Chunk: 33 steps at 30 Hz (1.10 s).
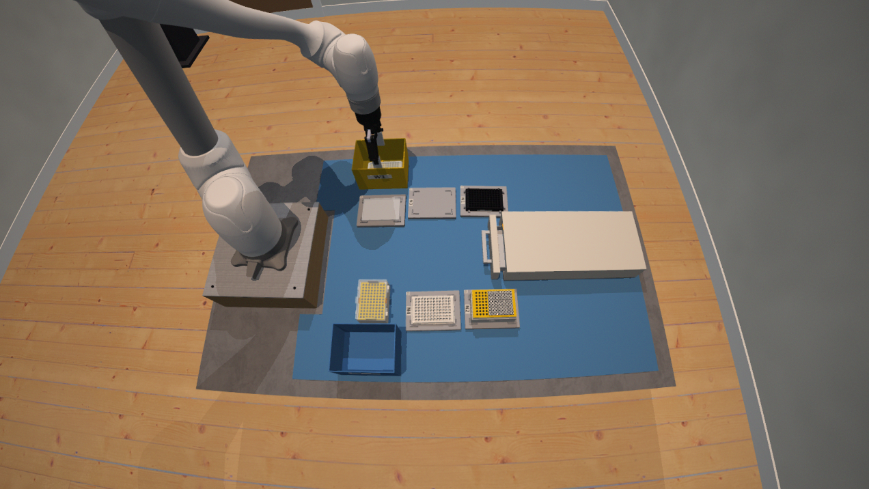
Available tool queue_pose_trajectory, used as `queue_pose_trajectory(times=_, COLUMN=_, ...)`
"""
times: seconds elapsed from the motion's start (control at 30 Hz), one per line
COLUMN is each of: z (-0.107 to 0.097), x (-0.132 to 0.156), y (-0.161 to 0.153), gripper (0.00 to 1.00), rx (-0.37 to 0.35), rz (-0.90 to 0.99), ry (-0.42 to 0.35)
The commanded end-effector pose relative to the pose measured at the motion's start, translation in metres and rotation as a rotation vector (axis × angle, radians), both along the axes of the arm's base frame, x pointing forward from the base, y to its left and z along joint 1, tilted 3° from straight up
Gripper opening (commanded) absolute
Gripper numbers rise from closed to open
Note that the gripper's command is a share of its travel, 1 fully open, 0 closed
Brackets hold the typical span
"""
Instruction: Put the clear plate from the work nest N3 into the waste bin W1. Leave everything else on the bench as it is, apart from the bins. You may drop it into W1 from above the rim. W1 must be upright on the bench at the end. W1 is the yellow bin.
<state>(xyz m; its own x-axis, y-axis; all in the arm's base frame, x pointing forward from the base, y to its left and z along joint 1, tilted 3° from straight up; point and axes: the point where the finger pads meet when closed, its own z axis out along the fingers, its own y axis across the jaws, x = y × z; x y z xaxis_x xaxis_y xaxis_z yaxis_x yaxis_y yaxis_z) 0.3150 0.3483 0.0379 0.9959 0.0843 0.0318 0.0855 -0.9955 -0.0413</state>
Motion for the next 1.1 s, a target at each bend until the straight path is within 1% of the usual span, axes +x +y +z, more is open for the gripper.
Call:
queue_pose_trajectory(times=0.0, z=0.0001, x=0.0, y=0.0, gripper=0.7, rx=0.0, rz=0.0, ry=0.0)
queue_pose_trajectory(times=0.4, z=0.0001, x=0.0, y=0.0, gripper=0.7, rx=0.0, rz=0.0, ry=0.0)
queue_pose_trajectory(times=0.7, z=0.0094, x=-0.0003, y=-0.0004, gripper=0.7, rx=0.0, rz=0.0, ry=0.0)
queue_pose_trajectory(times=1.07, z=0.0094, x=-0.0003, y=-0.0004, gripper=0.7, rx=0.0, rz=0.0, ry=0.0)
